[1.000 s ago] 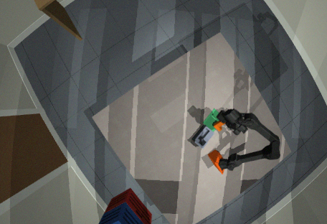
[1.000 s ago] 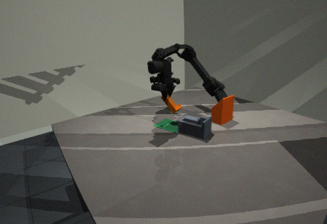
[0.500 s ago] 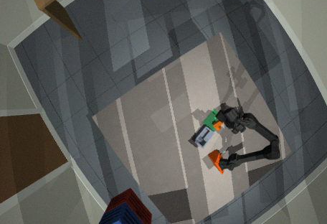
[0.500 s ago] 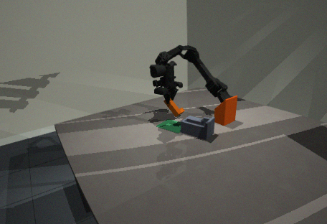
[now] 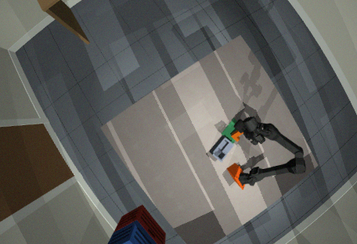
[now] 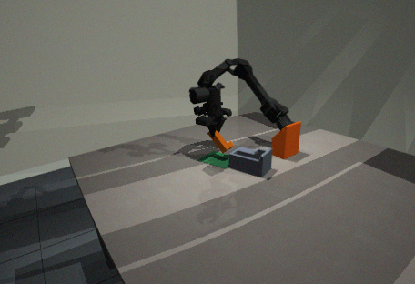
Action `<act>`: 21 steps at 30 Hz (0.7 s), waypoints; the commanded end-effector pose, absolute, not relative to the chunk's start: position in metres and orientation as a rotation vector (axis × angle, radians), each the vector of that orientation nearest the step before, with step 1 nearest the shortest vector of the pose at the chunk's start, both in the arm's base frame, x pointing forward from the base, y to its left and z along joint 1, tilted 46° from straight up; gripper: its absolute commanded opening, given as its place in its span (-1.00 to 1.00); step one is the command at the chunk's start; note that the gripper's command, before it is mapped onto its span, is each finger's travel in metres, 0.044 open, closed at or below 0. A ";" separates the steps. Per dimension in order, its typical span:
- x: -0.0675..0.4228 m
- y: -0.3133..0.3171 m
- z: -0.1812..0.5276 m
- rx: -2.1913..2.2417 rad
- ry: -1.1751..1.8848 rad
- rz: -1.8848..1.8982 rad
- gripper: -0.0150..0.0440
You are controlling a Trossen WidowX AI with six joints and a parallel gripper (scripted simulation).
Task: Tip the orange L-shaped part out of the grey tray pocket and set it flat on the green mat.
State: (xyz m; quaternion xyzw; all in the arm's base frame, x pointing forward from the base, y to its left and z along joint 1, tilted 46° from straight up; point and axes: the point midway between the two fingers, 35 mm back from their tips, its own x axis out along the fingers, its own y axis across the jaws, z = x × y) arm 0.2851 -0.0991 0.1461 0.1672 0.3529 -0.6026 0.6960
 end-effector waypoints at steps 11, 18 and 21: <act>0.286 -0.115 0.132 0.367 0.786 -1.341 -0.49; 0.286 -0.123 0.124 0.366 0.785 -1.341 -0.49; 0.286 -0.126 0.121 0.366 0.785 -1.341 -0.49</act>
